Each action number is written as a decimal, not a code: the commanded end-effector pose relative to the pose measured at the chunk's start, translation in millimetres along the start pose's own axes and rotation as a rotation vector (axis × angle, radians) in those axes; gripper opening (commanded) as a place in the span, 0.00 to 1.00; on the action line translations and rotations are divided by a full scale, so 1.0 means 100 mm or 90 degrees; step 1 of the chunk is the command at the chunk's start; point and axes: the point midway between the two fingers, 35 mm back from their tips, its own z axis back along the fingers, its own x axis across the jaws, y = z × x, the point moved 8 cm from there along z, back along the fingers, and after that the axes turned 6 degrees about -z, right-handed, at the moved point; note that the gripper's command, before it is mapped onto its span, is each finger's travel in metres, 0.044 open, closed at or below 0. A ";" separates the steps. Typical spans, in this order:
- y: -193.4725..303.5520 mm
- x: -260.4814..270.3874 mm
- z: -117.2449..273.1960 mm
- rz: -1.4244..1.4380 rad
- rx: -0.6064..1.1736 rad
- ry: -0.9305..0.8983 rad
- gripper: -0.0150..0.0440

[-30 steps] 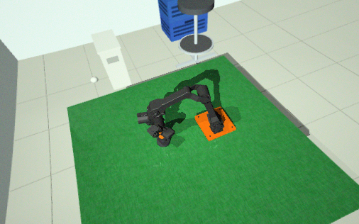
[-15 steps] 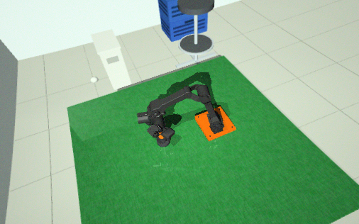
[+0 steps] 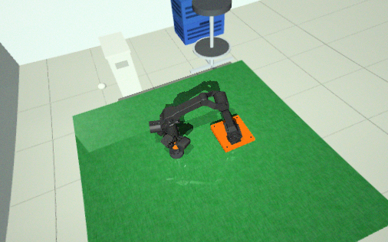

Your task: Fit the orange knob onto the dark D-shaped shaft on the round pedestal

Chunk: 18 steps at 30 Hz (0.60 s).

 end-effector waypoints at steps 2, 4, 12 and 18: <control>0.00 0.00 -0.02 0.072 0.002 -0.001 0.25; 0.00 0.00 -0.03 0.072 0.001 -0.001 0.25; -0.02 -0.01 -0.02 0.072 0.001 -0.001 0.25; -0.04 -0.03 0.01 0.072 0.001 -0.001 0.25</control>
